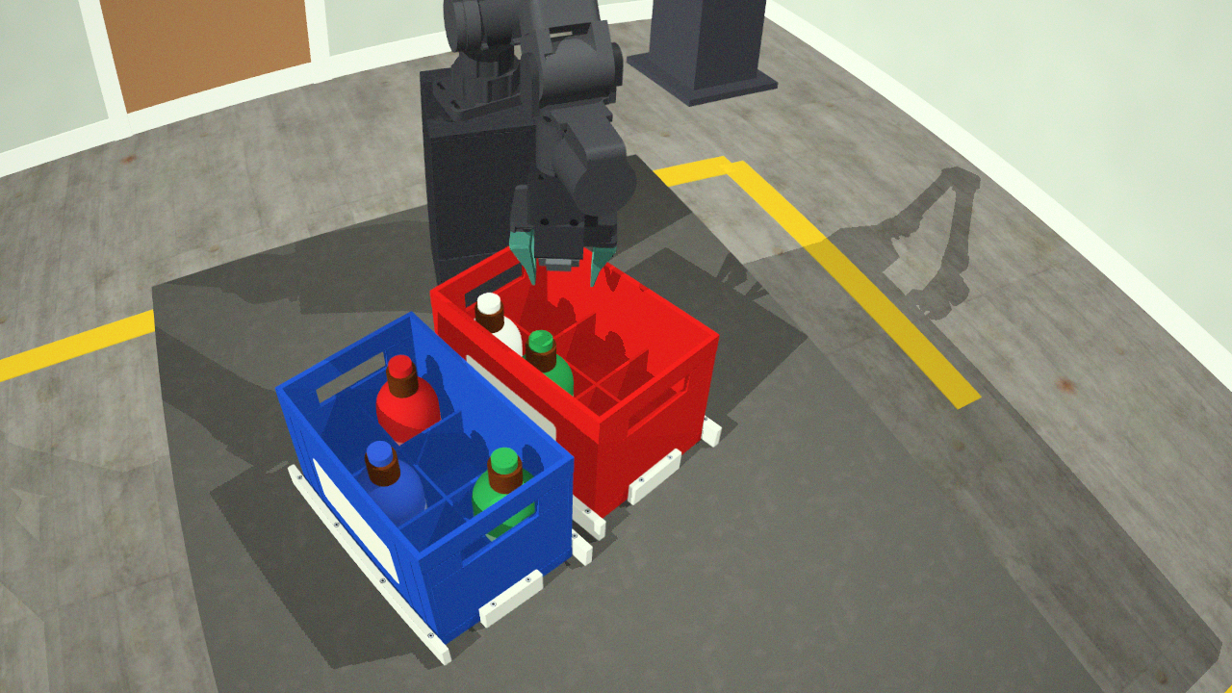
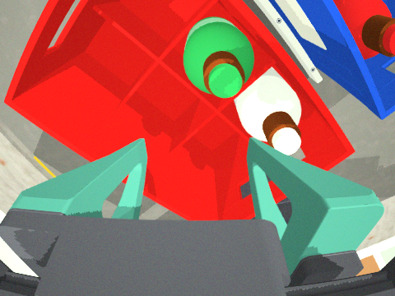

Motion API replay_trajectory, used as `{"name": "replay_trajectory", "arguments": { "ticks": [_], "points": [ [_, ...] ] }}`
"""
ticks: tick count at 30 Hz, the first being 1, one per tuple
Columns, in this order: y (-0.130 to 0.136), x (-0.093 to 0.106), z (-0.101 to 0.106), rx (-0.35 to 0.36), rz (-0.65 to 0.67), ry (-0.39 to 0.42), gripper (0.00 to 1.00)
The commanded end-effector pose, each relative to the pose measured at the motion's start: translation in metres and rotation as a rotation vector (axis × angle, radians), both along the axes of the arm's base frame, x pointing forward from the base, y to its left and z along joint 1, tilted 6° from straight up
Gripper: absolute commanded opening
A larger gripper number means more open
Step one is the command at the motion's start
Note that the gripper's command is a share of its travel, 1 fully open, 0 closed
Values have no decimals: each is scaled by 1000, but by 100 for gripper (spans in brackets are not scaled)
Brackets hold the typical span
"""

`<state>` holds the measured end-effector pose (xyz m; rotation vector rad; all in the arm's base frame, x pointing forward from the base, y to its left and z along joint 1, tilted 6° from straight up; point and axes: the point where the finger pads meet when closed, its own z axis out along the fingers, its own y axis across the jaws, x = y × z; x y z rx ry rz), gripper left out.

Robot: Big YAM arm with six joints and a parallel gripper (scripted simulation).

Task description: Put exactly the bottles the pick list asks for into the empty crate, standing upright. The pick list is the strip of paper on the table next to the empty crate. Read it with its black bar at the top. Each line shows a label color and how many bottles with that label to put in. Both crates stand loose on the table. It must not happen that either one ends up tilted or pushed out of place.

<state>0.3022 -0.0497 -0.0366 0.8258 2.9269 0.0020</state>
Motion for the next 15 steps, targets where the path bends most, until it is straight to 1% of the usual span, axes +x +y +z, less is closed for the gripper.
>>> {"name": "replay_trajectory", "arguments": {
  "ticks": [1, 4, 15],
  "points": [
    [10, 15, 17, -7, -19, -37, 61],
    [24, 22, 26, -6, -19, -52, 61],
    [80, 24, 46, 3, -19, -55, 61]
  ]
}}
